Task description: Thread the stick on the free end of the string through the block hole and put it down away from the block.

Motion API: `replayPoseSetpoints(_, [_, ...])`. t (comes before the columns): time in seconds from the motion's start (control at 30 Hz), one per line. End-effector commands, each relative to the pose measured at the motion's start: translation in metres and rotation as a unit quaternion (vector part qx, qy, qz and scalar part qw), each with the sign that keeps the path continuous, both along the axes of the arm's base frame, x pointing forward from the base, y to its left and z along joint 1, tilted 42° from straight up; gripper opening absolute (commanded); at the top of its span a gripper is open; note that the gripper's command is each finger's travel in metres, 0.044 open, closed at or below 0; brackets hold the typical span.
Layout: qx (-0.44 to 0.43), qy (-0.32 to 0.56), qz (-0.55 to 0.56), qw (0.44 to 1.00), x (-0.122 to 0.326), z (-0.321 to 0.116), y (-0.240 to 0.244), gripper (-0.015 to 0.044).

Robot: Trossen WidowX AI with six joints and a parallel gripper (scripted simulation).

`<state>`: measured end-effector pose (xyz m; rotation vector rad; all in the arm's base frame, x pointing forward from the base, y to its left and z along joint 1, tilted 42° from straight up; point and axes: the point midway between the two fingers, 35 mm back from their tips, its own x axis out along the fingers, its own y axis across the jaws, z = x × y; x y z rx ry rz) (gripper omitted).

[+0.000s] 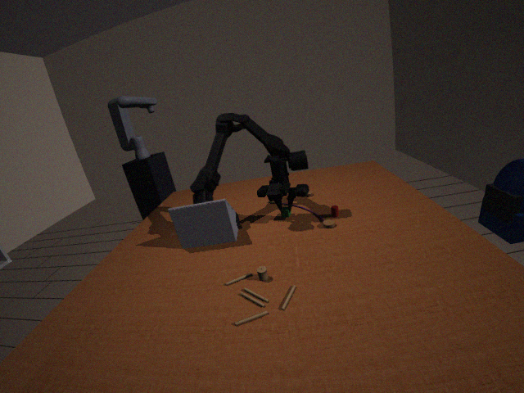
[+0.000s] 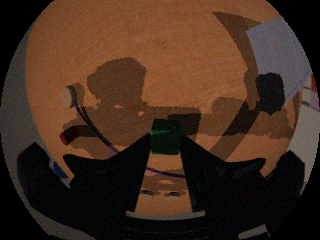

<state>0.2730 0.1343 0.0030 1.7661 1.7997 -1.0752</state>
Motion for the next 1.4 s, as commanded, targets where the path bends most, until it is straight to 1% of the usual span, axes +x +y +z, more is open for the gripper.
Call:
replayPoseSetpoints(0.0, [0.0, -0.006, 0.001, 1.0, 0.002, 0.004, -0.002, 0.0])
replayPoseSetpoints(0.17, [-0.008, -0.004, 0.003, 1.0, 0.002, 0.004, -0.001, 0.0])
replayPoseSetpoints(0.4, [-0.081, 0.002, 0.022, 0.996, 0.004, 0.009, 0.007, 0.0])
replayPoseSetpoints(0.63, [-0.091, 0.004, 0.025, 0.996, 0.004, 0.009, 0.008, 0.0])
replayPoseSetpoints(0.83, [-0.151, 0.01, 0.04, 0.988, 0.005, 0.011, 0.015, 0.0])
replayPoseSetpoints(0.93, [-0.163, 0.012, 0.044, 0.986, 0.005, 0.011, 0.017, 0.0])
replayPoseSetpoints(1.13, [-0.222, 0.018, 0.059, 0.973, 0.006, 0.013, 0.025, 0.0])
replayPoseSetpoints(1.37, [-0.269, 0.024, 0.071, 0.96, 0.007, 0.014, 0.031, 0.0])
